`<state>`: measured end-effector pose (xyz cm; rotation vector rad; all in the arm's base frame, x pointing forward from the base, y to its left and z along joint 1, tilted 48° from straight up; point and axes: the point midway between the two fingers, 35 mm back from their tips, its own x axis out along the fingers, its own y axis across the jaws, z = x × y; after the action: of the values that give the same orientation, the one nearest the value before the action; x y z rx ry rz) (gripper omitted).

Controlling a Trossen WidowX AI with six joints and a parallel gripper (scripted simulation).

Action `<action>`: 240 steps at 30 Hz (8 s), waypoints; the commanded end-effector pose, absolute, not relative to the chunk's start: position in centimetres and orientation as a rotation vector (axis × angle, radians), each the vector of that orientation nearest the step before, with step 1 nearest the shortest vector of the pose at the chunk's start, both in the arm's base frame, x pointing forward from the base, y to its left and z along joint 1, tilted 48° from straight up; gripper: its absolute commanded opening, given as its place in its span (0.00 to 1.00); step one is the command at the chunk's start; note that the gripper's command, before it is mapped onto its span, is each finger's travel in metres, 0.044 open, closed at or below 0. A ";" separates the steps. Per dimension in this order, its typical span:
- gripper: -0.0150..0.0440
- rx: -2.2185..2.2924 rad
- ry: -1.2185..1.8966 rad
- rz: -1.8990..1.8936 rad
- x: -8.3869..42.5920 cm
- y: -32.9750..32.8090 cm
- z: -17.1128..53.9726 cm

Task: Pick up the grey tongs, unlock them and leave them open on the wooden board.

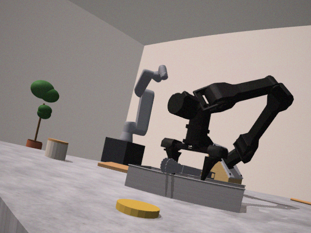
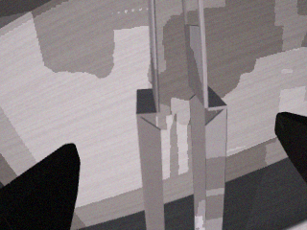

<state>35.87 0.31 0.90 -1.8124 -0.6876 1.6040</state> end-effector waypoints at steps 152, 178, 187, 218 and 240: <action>0.00 -2.727 -2.414 0.987 12.3 -31.1 -17.6; 0.00 -2.752 -3.005 0.446 0.9 -31.4 -22.0; 0.00 -2.803 -2.991 0.538 0.8 -31.5 -22.7; 0.00 -3.163 -2.745 1.458 -0.2 -31.4 -26.1; 0.00 -3.264 -2.456 2.202 -0.7 -30.6 -24.7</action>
<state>-0.57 -30.28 -25.47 -3.2630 -2.5128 2.0710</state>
